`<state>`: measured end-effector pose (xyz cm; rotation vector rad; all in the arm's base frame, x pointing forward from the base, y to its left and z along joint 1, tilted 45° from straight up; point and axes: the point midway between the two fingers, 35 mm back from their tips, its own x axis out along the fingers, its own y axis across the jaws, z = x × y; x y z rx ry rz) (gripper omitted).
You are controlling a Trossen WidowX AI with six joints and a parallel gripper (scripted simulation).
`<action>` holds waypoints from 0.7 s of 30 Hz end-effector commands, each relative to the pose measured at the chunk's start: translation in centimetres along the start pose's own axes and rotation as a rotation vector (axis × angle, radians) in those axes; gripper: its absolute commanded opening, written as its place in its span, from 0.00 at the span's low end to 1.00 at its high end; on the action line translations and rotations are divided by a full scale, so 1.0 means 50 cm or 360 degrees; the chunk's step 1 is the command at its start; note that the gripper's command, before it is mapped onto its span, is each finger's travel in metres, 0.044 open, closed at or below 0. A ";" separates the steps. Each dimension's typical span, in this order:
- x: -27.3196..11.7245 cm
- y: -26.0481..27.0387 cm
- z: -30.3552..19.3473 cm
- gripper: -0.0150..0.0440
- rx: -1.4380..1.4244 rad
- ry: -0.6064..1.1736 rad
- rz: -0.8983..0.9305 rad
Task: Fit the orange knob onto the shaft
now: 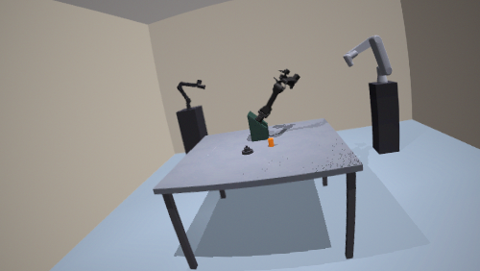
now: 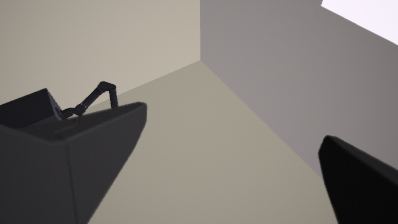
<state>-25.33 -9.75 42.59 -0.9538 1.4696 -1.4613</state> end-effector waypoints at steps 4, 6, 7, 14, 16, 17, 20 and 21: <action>-0.005 0.002 -0.023 1.00 -0.0037 0.0076 0.0013; -0.018 0.008 -0.058 1.00 -0.0051 0.0193 0.0031; -0.030 0.014 -0.071 1.00 -0.0007 0.0241 0.0034; -0.140 0.068 -0.159 1.00 0.0313 0.0687 0.0048; -0.193 0.090 -0.188 1.00 0.0470 0.0847 0.0022; -0.221 0.102 -0.201 1.00 0.0549 0.0927 0.0004; -0.309 0.138 -0.229 1.00 0.0785 0.1163 -0.0071; -0.339 0.150 -0.235 1.00 0.0863 0.1241 -0.0102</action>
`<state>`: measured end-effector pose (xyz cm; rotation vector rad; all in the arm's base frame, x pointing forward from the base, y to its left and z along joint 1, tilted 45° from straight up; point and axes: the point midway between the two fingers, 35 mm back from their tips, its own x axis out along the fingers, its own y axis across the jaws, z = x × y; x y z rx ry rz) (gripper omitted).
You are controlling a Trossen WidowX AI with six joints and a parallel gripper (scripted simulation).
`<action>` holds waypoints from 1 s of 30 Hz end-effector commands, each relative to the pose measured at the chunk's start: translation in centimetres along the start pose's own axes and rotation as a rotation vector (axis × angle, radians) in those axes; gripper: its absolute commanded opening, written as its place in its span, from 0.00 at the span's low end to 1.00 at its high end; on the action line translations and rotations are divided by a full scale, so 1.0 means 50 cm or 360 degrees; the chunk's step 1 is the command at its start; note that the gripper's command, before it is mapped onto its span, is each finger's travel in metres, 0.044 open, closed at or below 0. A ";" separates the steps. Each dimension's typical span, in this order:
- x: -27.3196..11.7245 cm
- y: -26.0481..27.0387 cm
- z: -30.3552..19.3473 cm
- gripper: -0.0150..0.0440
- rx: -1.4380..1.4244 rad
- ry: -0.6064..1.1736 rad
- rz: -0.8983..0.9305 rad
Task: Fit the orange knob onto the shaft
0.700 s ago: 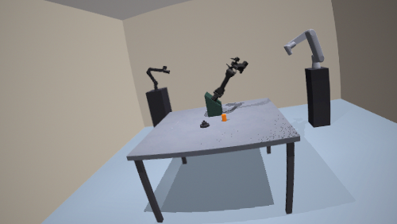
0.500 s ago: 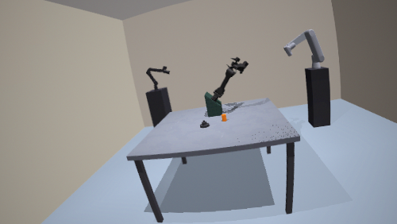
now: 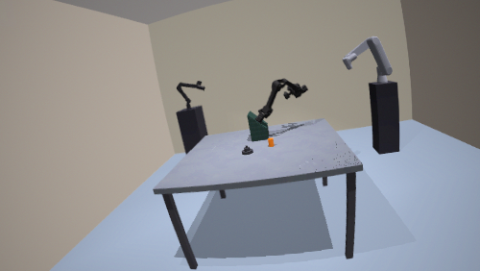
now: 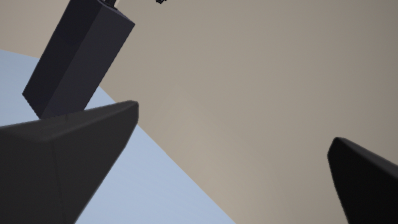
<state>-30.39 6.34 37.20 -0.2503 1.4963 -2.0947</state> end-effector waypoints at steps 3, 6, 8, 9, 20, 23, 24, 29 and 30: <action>-0.121 0.033 -0.154 1.00 0.0510 0.0448 -0.0131; -0.205 0.061 -0.220 1.00 0.0790 0.0672 -0.0248; -0.265 0.084 -0.255 1.00 0.0978 0.0813 -0.0343; -0.296 0.097 -0.270 1.00 0.1072 0.0880 -0.0396; -0.638 0.296 -0.320 1.00 0.2109 0.1452 -0.1185; -0.720 0.363 -0.296 1.00 0.2375 0.1542 -0.1470; -0.745 0.386 -0.285 1.00 0.2461 0.1565 -0.1572; -0.849 0.505 -0.207 1.00 0.2861 0.1608 -0.2128; -0.865 0.529 -0.188 1.00 0.2934 0.1601 -0.2249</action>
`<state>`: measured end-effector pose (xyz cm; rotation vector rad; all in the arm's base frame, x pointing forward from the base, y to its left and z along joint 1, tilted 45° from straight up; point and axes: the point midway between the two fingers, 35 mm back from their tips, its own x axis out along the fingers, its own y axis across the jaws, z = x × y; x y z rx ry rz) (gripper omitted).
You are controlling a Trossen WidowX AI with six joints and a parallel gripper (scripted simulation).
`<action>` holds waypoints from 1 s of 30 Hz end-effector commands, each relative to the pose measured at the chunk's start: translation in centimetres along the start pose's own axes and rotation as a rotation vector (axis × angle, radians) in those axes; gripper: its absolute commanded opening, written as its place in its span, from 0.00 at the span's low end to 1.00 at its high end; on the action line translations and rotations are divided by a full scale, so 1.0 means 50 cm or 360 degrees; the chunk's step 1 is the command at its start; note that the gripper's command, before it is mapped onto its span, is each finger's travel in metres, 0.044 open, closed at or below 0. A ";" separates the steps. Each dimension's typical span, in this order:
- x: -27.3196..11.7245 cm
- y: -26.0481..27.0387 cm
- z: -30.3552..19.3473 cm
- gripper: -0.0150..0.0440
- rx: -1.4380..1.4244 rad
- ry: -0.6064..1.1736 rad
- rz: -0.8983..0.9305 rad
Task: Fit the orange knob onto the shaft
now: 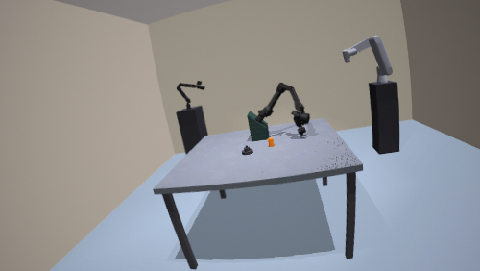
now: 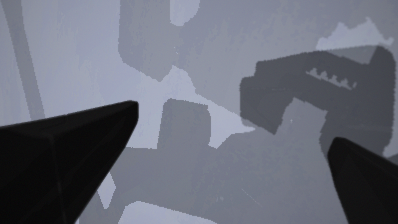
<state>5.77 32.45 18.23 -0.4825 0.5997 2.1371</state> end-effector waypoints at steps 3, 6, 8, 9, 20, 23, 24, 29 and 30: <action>-0.101 -0.105 -0.119 1.00 0.0686 -0.0001 -0.0298; -0.155 -0.137 -0.184 1.00 0.1041 -0.0036 -0.0433; -0.191 -0.151 -0.229 1.00 0.1278 -0.0071 -0.0517; -0.208 -0.155 -0.251 1.00 0.1397 -0.0092 -0.0557; -0.384 -0.121 -0.485 1.00 0.2683 -0.0522 -0.0871; -0.387 -0.120 -0.492 1.00 0.2703 -0.0532 -0.0874; -0.387 -0.120 -0.492 1.00 0.2703 -0.0532 -0.0874; -0.346 -0.145 -0.501 1.00 0.2702 -0.0529 -0.0873; -0.332 -0.153 -0.503 1.00 0.2702 -0.0533 -0.0873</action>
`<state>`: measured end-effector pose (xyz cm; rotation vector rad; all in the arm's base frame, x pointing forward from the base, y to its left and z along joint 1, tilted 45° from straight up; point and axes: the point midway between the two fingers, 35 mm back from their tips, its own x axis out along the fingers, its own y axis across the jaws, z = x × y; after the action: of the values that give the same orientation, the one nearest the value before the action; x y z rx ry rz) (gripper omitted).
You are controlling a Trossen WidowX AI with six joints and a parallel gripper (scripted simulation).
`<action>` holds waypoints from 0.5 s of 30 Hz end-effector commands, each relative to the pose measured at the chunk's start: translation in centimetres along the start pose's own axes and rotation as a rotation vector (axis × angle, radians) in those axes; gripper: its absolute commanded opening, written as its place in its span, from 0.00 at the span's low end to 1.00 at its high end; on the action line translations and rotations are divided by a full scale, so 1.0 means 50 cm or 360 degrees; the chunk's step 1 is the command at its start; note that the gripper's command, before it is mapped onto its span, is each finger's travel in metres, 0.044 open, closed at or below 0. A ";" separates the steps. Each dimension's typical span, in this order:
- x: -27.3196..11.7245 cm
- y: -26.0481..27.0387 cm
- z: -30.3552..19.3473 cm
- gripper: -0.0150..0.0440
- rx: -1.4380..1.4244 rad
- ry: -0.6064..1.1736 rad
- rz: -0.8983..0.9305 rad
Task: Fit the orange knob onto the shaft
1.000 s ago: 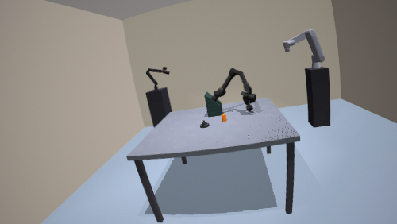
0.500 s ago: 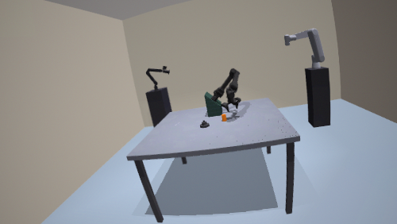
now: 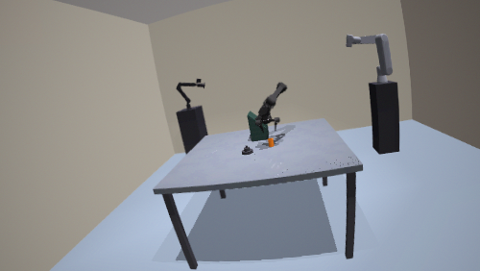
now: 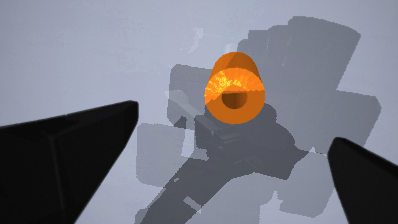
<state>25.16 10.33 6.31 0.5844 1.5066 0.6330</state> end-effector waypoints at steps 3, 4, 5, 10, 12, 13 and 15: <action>0.047 -0.001 -0.009 1.00 0.0021 0.0026 0.0002; 0.050 -0.001 -0.009 1.00 0.0021 0.0026 0.0002; 0.057 -0.001 -0.009 1.00 0.0021 0.0026 0.0003; 0.078 -0.001 -0.010 1.00 0.0021 0.0026 0.0004; 0.082 -0.001 -0.009 1.00 0.0021 0.0026 0.0003; 0.086 -0.002 -0.009 1.00 0.0021 0.0026 0.0003; 0.092 -0.002 -0.008 1.00 0.0021 0.0026 0.0002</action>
<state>24.63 13.15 3.29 0.5870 1.5238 0.6314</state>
